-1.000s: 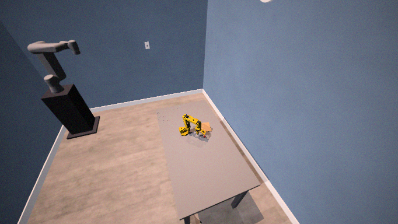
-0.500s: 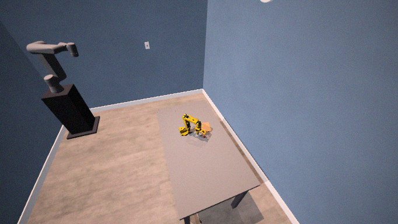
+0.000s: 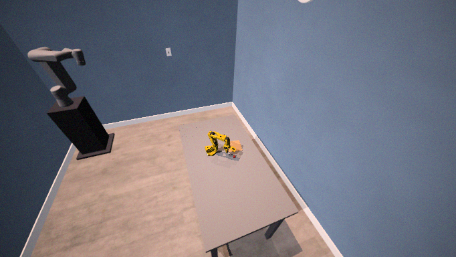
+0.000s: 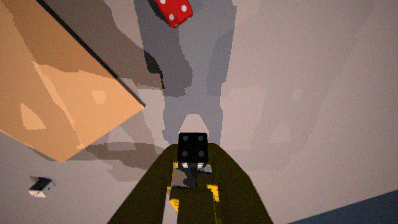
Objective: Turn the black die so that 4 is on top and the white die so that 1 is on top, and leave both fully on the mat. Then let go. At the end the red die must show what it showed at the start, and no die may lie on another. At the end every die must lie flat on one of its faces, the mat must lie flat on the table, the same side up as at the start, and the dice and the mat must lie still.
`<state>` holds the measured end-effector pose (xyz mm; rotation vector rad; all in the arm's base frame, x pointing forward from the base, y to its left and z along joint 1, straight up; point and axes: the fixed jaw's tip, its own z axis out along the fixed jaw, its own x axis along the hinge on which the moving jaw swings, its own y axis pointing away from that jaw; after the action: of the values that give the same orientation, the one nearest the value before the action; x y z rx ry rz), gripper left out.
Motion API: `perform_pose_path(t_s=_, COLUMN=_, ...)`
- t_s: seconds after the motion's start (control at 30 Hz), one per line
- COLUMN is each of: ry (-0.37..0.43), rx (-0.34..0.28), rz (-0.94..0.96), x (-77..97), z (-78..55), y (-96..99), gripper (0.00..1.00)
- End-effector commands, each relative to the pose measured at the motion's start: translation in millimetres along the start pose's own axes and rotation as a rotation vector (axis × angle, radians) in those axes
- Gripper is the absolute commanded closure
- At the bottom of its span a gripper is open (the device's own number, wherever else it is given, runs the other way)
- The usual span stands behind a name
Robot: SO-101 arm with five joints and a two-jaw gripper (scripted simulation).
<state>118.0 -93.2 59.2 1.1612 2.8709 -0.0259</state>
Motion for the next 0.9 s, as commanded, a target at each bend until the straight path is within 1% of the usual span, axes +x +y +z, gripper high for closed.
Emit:
perform_pose_path(t_s=0.0, ry=-0.127, rx=-0.023, rz=-0.085, x=-1.6, z=-7.1, y=18.4, gripper=1.00)
perform_pose_path(t_s=0.07, ry=-0.174, rx=-0.040, rz=-0.140, x=1.5, z=-7.8, y=29.0, gripper=1.00)
perform_pose_path(t_s=0.13, ry=-0.174, rx=-0.040, rz=-0.140, x=1.5, z=-7.8, y=29.0, gripper=1.00)
perform_pose_path(t_s=0.3, ry=-0.278, rx=-0.095, rz=-0.269, x=11.3, z=-8.6, y=52.8, gripper=1.00)
perform_pose_path(t_s=0.43, ry=-0.330, rx=-0.133, rz=-0.335, x=17.5, z=-8.6, y=64.7, gripper=1.00)
perform_pose_path(t_s=0.53, ry=-0.347, rx=-0.147, rz=-0.356, x=19.7, z=-8.6, y=68.5, gripper=1.00)
perform_pose_path(t_s=0.87, ry=-0.361, rx=-0.157, rz=-0.375, x=20.0, z=-8.3, y=72.0, gripper=1.00)
